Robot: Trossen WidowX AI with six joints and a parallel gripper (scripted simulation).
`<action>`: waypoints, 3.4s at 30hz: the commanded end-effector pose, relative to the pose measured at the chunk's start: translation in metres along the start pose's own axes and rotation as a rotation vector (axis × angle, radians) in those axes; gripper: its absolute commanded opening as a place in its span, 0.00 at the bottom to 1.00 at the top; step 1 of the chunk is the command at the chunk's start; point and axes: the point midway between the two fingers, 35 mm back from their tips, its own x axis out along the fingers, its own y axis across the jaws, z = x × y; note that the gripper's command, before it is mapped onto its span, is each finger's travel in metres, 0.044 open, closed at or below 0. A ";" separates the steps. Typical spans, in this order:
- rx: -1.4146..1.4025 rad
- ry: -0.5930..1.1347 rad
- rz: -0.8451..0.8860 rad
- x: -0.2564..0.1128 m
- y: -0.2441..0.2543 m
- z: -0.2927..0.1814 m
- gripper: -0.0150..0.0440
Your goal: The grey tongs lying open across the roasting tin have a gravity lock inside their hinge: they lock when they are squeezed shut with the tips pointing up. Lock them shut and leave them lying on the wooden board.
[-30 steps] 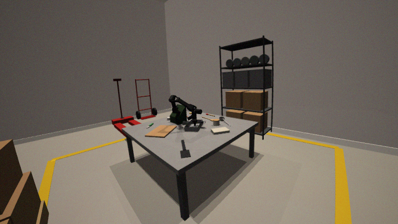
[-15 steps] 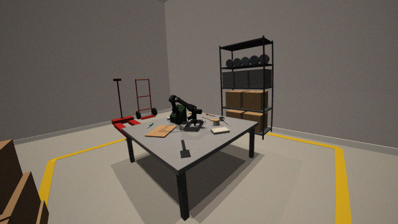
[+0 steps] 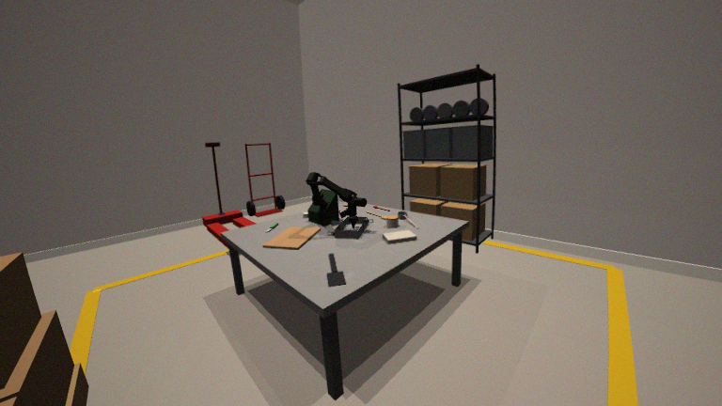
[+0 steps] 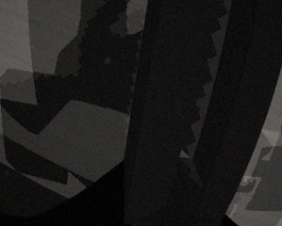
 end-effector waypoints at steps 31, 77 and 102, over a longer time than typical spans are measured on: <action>-0.094 0.000 -0.003 -0.098 0.014 0.017 0.00; -0.806 -0.005 -0.005 -0.100 0.084 0.196 0.00; -1.178 0.053 -0.019 -0.089 0.079 0.309 0.00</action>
